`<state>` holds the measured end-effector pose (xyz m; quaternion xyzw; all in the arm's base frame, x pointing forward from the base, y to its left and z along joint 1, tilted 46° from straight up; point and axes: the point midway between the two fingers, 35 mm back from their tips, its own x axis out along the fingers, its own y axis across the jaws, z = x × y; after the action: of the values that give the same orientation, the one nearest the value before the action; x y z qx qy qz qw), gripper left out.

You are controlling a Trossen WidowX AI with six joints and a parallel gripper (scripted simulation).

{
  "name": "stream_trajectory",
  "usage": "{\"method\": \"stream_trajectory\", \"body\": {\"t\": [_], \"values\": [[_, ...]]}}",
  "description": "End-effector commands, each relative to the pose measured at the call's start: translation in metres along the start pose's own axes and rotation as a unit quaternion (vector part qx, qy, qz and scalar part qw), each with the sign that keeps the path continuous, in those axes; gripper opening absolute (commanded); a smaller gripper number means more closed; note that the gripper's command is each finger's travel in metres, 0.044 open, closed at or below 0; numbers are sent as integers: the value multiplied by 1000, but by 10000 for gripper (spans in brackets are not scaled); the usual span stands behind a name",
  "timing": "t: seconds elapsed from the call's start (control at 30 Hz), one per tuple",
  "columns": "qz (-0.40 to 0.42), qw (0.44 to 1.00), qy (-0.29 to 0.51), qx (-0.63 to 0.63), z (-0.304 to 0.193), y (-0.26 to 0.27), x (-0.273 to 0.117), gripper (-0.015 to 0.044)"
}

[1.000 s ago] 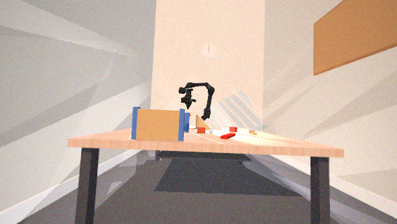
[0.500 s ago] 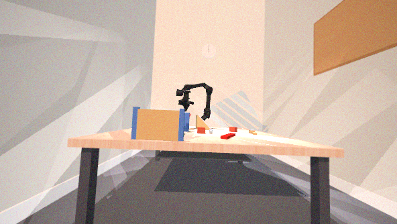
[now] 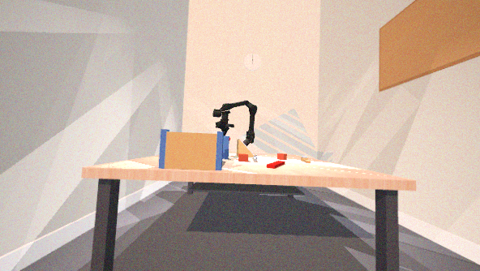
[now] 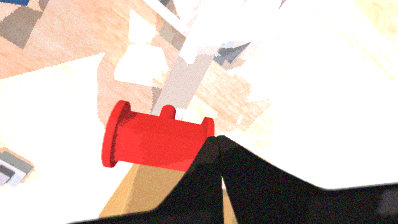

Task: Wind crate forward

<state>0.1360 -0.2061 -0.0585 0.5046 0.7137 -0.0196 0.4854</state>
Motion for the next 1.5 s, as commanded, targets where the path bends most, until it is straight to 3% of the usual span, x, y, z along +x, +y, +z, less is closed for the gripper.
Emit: {"method": "stream_trajectory", "body": {"t": [0.0, 0.67, 0.97, 1.1, 1.27, 1.47], "values": [[1, 1000, -1, 3, -2, 1, 1, 0], [2, 1000, 0, 3, -27, 10, 0, 0], [1, 1000, 0, 3, -25, 9, -48, 0], [1, 1000, 0, 3, -23, 8, -46, 0], [1, 1000, -1, 3, -1, 1, -11, 0], [1, 1000, -1, 3, 1, 0, -9, 0]]}}
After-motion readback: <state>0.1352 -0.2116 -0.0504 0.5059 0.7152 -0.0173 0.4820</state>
